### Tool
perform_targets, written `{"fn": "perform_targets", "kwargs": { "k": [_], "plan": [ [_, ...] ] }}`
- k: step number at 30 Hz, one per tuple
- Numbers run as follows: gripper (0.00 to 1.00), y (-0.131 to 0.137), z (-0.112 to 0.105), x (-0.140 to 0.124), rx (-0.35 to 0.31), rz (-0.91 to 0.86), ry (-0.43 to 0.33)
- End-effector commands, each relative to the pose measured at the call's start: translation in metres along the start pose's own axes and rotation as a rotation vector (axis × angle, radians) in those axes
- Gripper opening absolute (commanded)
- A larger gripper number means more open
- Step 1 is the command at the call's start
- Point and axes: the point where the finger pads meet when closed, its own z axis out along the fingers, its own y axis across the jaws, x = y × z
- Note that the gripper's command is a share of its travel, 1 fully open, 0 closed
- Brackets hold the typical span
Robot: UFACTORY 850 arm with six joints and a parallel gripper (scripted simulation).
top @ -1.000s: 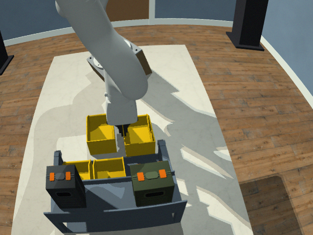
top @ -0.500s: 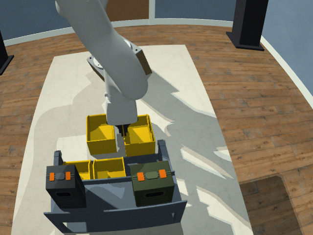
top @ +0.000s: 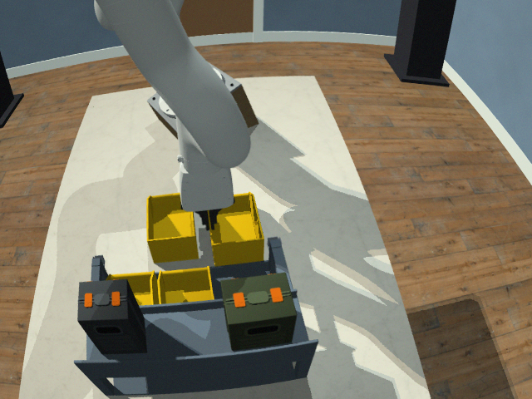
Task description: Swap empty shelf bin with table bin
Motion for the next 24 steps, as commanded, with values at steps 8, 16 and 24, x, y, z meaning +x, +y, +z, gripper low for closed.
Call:
{"fn": "perform_targets", "kwargs": {
  "k": [8, 16, 24],
  "plan": [
    [0.0, 0.0, -0.02, -0.001, 0.0, 0.0, -0.001],
    [0.0, 0.0, -0.044, -0.001, 0.0, 0.0, -0.001],
    [0.0, 0.0, -0.061, -0.001, 0.0, 0.0, -0.001]
  ]
}}
